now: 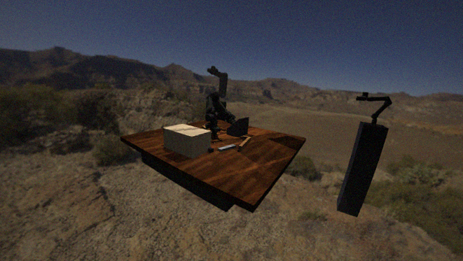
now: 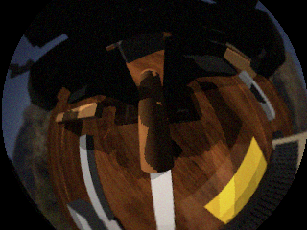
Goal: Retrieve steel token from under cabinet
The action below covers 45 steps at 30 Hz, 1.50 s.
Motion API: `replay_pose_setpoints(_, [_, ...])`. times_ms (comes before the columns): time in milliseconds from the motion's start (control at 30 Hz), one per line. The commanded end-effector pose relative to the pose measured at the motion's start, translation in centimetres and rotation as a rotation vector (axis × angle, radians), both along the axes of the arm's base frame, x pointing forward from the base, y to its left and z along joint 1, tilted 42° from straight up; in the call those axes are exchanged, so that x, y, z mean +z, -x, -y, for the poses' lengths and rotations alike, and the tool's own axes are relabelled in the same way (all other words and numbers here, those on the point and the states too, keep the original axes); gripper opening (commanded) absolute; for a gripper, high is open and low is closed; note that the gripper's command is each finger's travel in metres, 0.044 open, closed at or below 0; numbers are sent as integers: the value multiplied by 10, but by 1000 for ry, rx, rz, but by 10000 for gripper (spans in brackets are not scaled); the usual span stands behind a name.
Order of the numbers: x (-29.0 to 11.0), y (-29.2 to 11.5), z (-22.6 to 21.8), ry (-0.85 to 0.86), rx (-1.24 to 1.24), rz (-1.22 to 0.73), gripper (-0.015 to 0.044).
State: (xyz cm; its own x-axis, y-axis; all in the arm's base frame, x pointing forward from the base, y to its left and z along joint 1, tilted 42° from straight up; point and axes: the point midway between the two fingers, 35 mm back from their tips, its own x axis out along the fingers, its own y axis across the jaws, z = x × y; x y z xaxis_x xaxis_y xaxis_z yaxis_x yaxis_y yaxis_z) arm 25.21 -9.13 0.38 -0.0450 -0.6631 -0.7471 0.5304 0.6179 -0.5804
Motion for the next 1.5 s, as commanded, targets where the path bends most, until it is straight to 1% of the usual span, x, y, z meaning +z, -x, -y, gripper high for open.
replay_pose_setpoints(0, [-4, -2, -6, -2, 5, 0, 0])
replay_pose_setpoints(1467, [-37, -10, -43, -5, 5, 1, 0])
